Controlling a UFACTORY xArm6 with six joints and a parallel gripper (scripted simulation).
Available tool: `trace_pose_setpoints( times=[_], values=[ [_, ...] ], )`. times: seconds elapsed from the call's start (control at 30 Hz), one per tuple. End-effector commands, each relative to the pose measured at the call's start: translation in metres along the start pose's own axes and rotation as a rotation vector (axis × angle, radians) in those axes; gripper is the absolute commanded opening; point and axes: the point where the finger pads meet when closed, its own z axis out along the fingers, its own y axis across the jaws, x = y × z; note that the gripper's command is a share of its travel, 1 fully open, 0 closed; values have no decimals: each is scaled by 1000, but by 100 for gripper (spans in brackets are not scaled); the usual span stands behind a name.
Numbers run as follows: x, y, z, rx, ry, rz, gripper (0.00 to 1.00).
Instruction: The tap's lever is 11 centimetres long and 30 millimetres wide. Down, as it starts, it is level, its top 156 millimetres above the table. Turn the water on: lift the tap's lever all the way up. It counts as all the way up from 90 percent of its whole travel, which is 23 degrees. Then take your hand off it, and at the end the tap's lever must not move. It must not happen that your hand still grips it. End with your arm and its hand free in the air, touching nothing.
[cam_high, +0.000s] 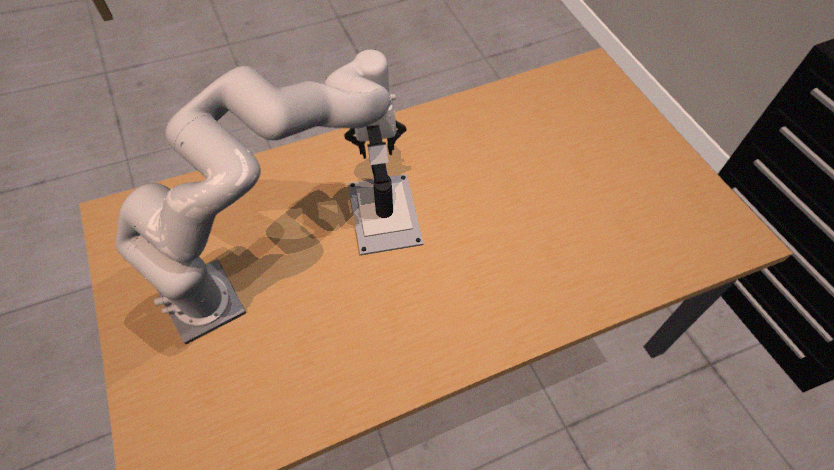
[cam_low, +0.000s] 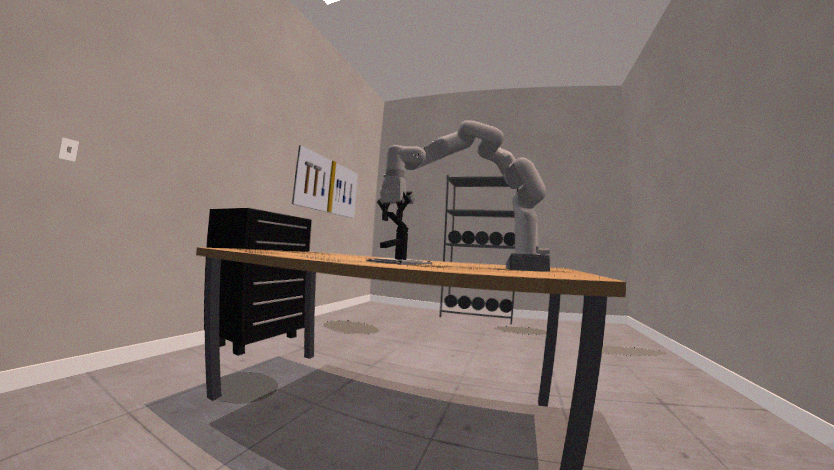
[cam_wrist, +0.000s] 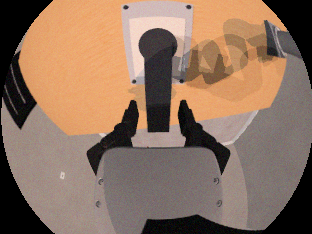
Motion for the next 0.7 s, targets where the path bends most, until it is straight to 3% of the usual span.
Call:
trace_pose_setpoints(
  times=[0.0, 0.67],
  values=[
    [-1, -1, -3, 4, -3, 1, 69],
    [-1, -1, -15, 4, -3, 1, 69]
  ],
)
